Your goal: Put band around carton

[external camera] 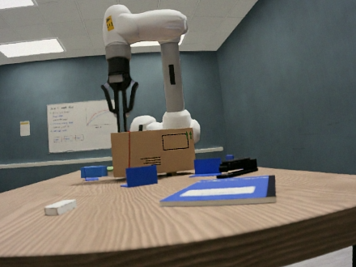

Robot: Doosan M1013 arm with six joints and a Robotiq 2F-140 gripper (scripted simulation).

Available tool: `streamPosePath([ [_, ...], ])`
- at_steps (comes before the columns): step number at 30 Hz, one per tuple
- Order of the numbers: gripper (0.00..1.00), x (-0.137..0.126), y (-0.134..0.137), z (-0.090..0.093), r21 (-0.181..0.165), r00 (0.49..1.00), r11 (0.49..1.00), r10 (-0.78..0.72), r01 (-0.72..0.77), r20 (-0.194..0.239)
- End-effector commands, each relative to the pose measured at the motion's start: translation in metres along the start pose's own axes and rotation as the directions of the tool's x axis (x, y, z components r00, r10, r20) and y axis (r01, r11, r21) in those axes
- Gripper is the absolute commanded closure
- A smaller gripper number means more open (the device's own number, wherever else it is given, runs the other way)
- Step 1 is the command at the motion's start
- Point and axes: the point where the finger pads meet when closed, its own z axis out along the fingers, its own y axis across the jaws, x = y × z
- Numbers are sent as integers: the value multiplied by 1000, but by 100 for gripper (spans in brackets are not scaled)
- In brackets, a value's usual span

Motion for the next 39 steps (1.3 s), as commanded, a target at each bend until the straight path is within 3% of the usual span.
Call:
streamPosePath([
  [1, 82, 0, -2, 2, 1, 1000, 1000, 0, 0, -2],
  [39, 82, 0, -2, -3, 1, 1000, 1000, 0, 0, 0],
])
